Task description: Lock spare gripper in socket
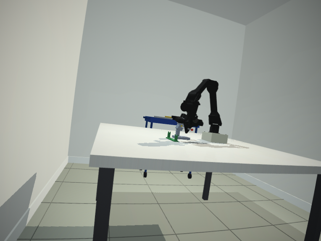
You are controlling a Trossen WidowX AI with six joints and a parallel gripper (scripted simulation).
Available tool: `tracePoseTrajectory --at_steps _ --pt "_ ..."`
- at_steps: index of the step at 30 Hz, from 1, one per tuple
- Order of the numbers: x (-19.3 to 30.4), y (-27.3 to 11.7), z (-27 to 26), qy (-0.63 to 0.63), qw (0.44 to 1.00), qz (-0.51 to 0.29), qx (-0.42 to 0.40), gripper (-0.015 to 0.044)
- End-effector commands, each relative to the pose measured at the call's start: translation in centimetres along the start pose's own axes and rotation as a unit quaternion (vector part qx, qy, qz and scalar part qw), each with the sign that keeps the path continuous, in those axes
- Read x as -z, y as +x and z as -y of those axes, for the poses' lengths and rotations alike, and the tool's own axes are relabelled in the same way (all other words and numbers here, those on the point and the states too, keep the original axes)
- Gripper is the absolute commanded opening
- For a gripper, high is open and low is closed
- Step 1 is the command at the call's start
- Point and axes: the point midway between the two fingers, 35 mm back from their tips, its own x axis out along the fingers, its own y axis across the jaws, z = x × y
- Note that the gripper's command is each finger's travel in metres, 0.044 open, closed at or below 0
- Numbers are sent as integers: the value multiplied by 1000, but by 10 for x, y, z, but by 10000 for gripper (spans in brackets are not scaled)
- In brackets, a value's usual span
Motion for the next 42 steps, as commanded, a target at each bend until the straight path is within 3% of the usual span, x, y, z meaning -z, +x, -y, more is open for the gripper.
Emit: tracePoseTrajectory --at_steps 1,42 --pt "-3 10 -2 3 1000 2 2 0" --pt "16 10 -1 5 1000 3 7 0"
